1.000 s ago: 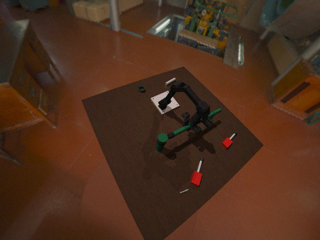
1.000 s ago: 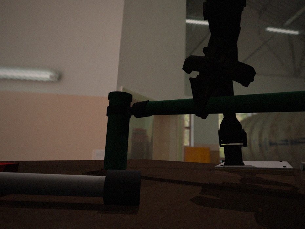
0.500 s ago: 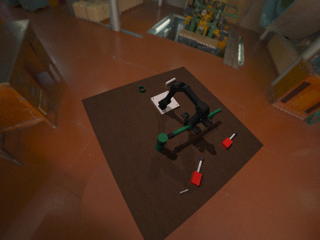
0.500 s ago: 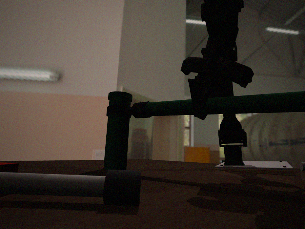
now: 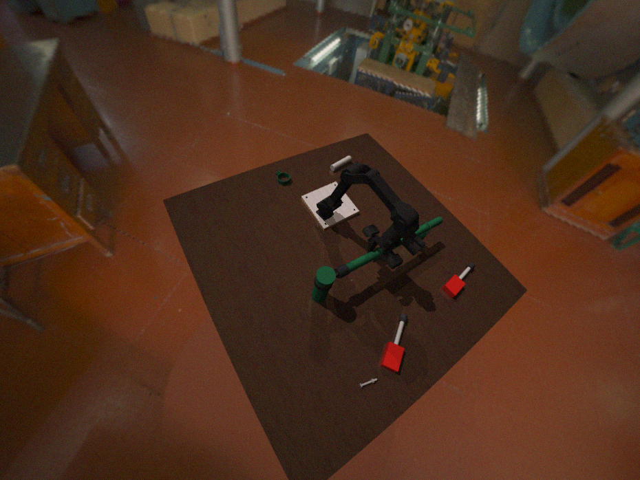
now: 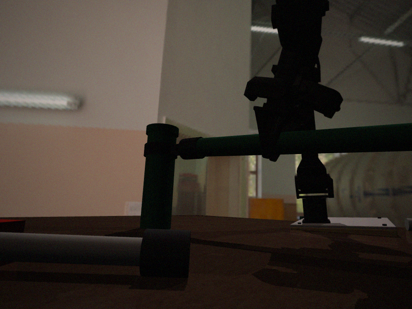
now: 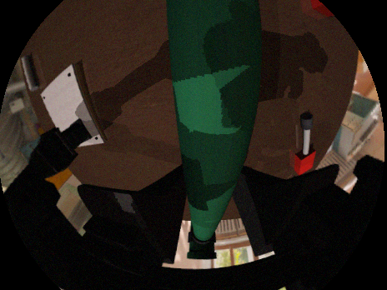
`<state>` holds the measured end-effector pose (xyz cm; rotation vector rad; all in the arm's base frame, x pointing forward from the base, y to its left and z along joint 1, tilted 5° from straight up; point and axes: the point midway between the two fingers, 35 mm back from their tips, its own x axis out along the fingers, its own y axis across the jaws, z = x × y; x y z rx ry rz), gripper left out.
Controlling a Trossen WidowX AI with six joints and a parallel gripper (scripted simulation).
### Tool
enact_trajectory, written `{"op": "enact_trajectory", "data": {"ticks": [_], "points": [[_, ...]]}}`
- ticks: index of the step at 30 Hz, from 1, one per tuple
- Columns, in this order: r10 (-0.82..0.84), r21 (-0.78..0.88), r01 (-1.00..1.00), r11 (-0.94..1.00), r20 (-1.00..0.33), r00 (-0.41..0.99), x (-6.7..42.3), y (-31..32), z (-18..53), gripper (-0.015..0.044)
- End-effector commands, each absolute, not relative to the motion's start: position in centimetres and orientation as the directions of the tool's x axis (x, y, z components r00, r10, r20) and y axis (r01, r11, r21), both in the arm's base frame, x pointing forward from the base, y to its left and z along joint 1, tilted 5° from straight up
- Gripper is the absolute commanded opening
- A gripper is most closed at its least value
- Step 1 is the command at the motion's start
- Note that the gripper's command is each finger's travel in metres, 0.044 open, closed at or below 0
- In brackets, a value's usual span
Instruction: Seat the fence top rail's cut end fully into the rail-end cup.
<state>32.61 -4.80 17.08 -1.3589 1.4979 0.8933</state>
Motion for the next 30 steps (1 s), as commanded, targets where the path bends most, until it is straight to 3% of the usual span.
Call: {"op": "enact_trajectory", "data": {"ticks": [1,30], "points": [[-0.359,-0.064,-0.989,0.134,-0.933,0.011,32.52,-5.34,17.44,0.0],[-0.34,-0.056,-0.989,0.138,-0.94,0.006,32.52,-4.95,17.07,0.0]]}}
